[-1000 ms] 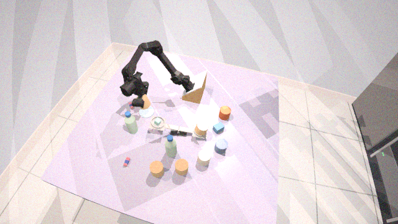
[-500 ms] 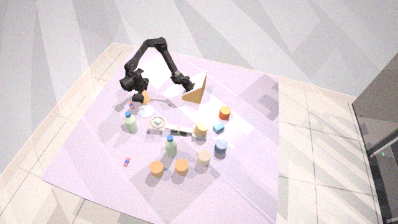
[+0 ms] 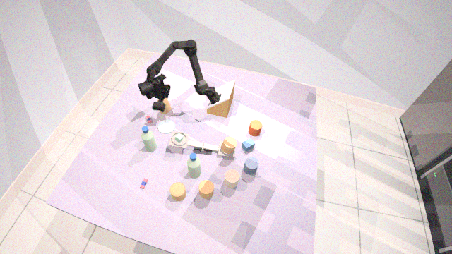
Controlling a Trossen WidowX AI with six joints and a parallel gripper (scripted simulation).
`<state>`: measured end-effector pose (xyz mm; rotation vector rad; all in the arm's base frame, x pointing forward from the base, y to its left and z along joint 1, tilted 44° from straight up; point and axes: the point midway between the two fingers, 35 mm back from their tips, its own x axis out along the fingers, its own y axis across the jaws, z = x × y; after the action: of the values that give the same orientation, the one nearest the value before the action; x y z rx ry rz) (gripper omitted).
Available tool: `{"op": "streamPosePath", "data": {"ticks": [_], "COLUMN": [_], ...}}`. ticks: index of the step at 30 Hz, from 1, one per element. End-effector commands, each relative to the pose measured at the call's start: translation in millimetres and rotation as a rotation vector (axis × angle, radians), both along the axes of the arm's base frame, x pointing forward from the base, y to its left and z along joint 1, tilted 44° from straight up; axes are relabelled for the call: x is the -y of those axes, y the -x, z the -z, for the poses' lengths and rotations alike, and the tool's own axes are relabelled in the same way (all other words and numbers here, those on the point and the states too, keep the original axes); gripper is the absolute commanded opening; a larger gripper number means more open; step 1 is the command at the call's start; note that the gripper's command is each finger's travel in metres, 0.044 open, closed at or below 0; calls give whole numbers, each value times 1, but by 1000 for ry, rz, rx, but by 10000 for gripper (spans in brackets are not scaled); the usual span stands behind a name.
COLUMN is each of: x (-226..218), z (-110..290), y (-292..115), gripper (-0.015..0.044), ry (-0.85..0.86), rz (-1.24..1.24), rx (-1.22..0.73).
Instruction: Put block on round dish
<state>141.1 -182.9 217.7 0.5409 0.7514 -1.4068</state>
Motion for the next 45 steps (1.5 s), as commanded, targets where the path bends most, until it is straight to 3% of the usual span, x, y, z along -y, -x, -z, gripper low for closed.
{"op": "streamPosePath", "data": {"ticks": [1,8,41,45], "x": [2,5,47,43], "z": [-1,0,42,38], "y": [12,28,28,29], "gripper": [0,0,0,105], "ry": [16,39,43,43], "rz": [-2,3,3,7], "rx": [6,0,-2,-3]}}
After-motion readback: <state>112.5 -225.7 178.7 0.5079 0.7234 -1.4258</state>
